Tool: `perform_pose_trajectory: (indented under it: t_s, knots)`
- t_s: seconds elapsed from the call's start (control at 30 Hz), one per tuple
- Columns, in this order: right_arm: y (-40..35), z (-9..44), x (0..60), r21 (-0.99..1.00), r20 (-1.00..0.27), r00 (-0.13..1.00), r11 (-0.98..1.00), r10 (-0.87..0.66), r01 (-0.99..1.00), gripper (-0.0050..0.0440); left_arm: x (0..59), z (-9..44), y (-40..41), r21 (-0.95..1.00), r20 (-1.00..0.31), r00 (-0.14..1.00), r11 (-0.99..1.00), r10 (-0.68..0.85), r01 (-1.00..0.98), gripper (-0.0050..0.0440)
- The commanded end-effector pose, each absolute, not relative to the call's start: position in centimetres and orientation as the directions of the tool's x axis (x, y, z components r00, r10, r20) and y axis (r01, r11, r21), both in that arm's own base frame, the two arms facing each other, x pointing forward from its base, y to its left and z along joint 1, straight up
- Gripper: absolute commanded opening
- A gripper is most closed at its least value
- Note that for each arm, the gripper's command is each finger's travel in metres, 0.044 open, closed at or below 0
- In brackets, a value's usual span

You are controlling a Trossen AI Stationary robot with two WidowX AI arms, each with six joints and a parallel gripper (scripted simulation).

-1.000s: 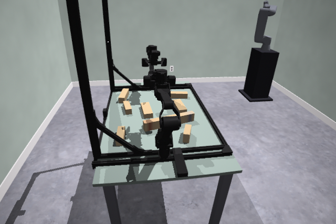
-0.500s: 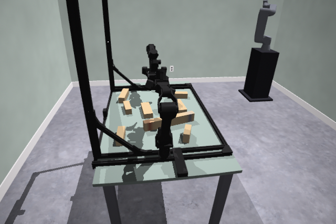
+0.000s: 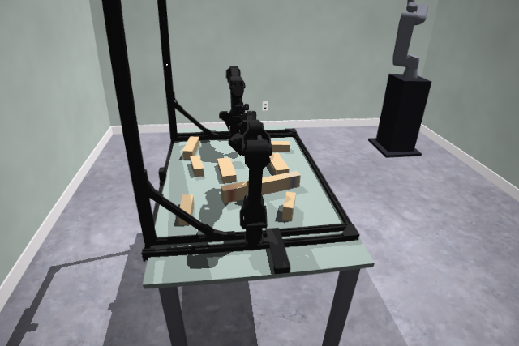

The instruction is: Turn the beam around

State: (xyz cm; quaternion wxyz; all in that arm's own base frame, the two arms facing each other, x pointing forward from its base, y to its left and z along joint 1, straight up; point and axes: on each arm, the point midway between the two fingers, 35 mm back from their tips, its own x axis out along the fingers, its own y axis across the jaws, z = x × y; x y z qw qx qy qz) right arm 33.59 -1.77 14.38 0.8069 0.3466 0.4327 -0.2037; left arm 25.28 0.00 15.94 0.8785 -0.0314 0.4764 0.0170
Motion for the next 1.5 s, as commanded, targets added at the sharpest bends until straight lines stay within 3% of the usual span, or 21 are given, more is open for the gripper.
perform_pose_trajectory:
  t_s: [0.0,0.43,0.73,1.47]
  knots:
    - [-2.0,13.4,33.2,0.352,-0.886,0.463,0.608,-0.028,0.711,0.041,24.0,15.3,0.0,-0.038,-0.886,0.464,0.997,0.0,-0.072,0.044]
    - [-2.5,9.1,29.2,0.006,-1.0,0.006,0.258,-0.001,0.966,0.041,15.9,14.1,0.0,-0.001,-1.0,0.006,0.993,0.0,-0.115,0.044]
    - [-2.5,8.7,29.1,0.0,-1.0,0.0,0.254,0.0,0.967,0.041,15.7,14.1,0.0,0.0,-1.0,0.0,0.993,0.0,-0.115,0.044]
    - [-2.5,2.2,29.0,0.0,-1.0,0.0,0.254,0.0,0.967,0.041,15.7,14.1,0.0,0.0,-1.0,0.0,0.993,0.0,-0.115,0.044]
